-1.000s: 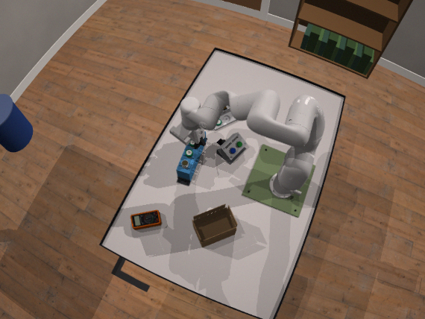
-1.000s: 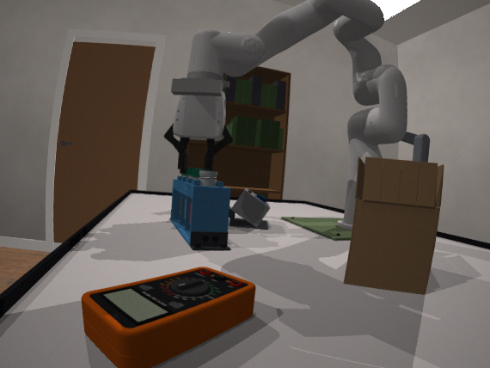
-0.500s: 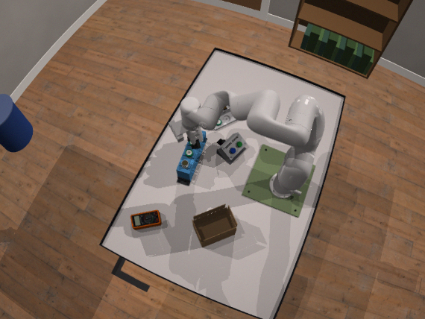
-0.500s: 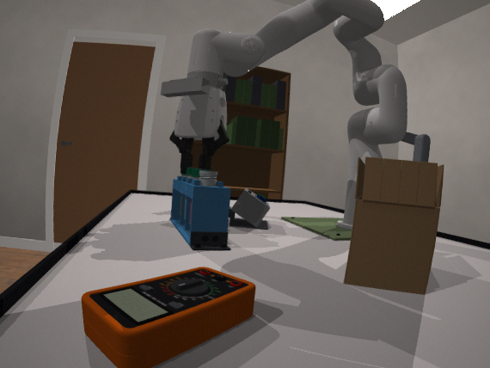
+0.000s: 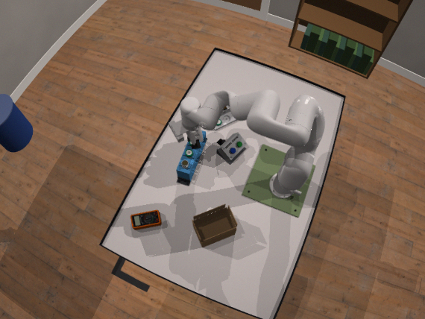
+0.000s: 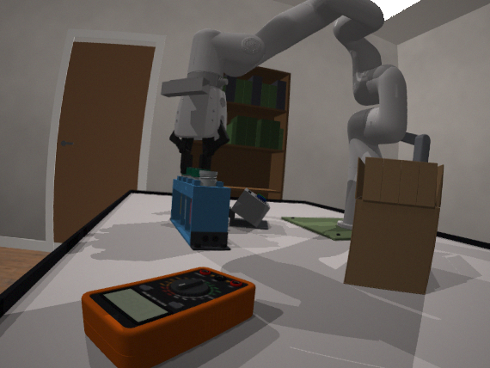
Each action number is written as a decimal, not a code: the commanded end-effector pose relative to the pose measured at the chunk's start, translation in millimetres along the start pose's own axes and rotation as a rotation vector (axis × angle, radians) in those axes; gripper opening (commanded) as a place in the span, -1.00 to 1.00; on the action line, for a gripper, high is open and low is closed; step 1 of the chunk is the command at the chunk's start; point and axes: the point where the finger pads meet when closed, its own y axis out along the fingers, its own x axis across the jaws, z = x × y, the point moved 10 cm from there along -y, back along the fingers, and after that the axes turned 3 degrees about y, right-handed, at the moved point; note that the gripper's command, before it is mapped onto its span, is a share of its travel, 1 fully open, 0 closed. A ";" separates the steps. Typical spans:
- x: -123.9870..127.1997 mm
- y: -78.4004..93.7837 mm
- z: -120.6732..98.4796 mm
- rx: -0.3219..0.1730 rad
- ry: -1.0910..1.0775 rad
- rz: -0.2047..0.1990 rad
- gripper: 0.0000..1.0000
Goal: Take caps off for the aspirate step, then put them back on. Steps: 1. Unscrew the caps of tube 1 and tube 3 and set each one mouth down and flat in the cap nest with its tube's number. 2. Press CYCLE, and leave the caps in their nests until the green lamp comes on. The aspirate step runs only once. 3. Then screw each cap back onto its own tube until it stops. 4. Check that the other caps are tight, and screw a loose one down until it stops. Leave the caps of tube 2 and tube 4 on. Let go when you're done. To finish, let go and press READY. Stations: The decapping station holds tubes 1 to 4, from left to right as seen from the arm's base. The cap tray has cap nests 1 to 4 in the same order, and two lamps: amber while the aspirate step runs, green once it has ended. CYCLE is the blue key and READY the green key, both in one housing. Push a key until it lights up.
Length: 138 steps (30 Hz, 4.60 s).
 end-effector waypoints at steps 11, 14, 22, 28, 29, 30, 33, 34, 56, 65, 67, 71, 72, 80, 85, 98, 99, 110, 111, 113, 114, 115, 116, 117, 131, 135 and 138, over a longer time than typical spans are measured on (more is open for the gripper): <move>0.7 -1.8 0.5 0.003 -0.580 -0.003 -1.00; 0.7 -1.9 0.5 0.003 -0.707 -0.003 -1.00; 0.7 -2.1 0.5 0.003 -0.965 -0.004 -1.00; 0.7 -2.2 0.5 0.002 -1.273 -0.004 -1.00; 0.7 -2.3 0.5 0.002 -1.314 -0.004 -1.00; 0.7 -2.3 0.5 0.002 -1.357 -0.004 -1.00; 0.7 -2.4 0.5 0.002 -1.486 -0.005 -1.00; 0.7 -2.4 0.5 0.002 -1.529 -0.005 -1.00; 0.7 -2.2 0.5 0.002 -1.468 -0.004 -0.08; 0.7 -2.2 0.5 0.003 -0.986 -0.004 -0.08; 0.7 -2.2 0.5 0.003 -0.899 -0.004 -0.08; 0.7 -2.2 0.5 0.003 -0.728 -0.003 -0.08; 0.7 -2.2 0.5 0.003 -0.728 -0.003 -0.08; 0.7 -2.2 0.5 0.003 -0.365 -0.003 -0.08; 0.7 -2.2 0.5 0.004 -0.150 -0.002 -0.08; 0.7 -2.2 0.5 0.004 0.020 -0.002 -1.00; 0.7 -2.2 0.5 0.004 0.020 -0.002 -1.00; 0.7 -2.2 0.5 0.004 0.020 -0.002 -1.00; 0.7 -2.2 0.5 0.004 0.020 -0.002 -1.00; 0.7 -2.3 0.5 0.004 -0.030 -0.002 -1.00; 0.7 -2.3 0.5 0.004 -0.080 -0.002 -1.00; 0.7 -2.3 0.5 0.004 -0.130 -0.002 -1.00; 0.7 -2.3 0.5 0.004 -0.180 -0.002 -1.00; 0.7 -2.3 0.5 0.004 -0.230 -0.002 -1.00; 0.7 -2.5 0.5 0.003 -0.813 -0.003 -1.00; 0.7 -2.5 0.5 0.003 -0.984 -0.004 -1.00; 0.7 -2.6 0.5 0.002 -1.112 -0.004 -1.00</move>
